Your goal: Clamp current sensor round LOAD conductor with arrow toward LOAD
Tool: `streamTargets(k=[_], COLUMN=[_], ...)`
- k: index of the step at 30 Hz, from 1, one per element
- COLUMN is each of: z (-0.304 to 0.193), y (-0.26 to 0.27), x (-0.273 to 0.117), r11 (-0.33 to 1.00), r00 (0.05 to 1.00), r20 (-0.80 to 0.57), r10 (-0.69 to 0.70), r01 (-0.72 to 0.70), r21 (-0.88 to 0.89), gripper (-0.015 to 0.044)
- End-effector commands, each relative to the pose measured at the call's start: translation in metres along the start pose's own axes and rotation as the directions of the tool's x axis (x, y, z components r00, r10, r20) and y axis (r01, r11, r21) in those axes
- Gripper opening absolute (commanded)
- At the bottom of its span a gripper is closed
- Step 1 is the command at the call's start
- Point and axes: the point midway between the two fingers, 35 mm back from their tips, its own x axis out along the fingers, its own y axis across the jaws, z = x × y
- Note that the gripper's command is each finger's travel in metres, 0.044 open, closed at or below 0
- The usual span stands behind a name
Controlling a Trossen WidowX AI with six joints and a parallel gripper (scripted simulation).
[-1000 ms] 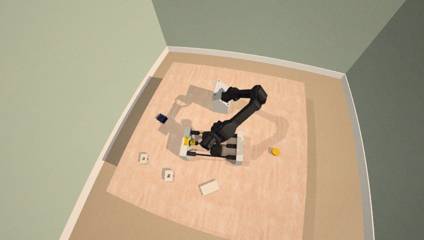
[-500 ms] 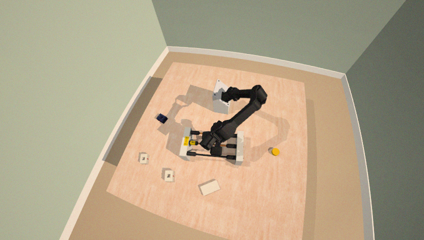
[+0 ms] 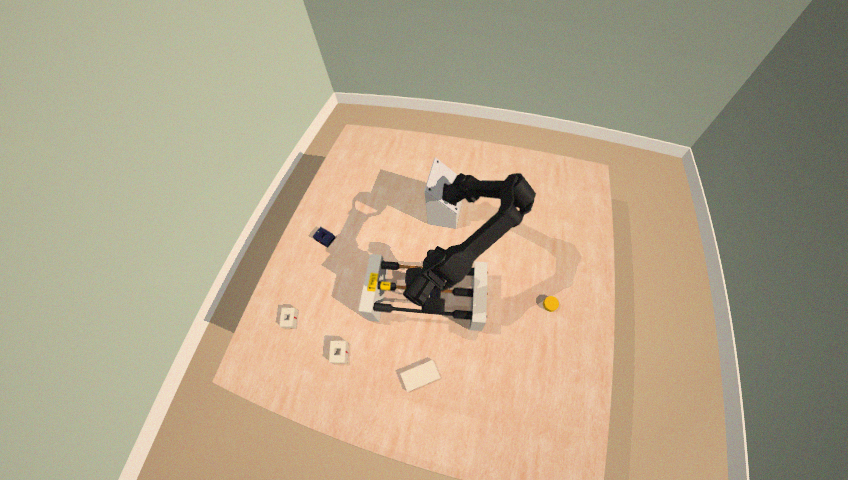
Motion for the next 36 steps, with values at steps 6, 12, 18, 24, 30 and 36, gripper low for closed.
streamTargets(k=[6,12,18,24,30,36], z=[0.001,0.001,0.001,0.001,0.000,0.000], y=[-0.003,-0.003,-0.003,-0.003,-0.001,-0.001], x=[0.015,0.024,0.034,0.041,0.036,0.036], r11=[1.000,1.000,1.000,1.000,1.000,1.000], r00=[1.000,1.000,1.000,1.000,1.000,1.000], r20=[-0.010,-0.010,-0.011,-0.011,-0.004,-0.004], r10=[-0.008,-0.008,-0.008,-0.008,-0.006,-0.006], r01=[0.008,0.008,0.008,0.008,0.006,0.006], r21=[0.016,0.016,0.016,0.016,0.005,0.005], gripper=[0.0440,0.0440,0.0440,0.0440,0.0400,0.0360])
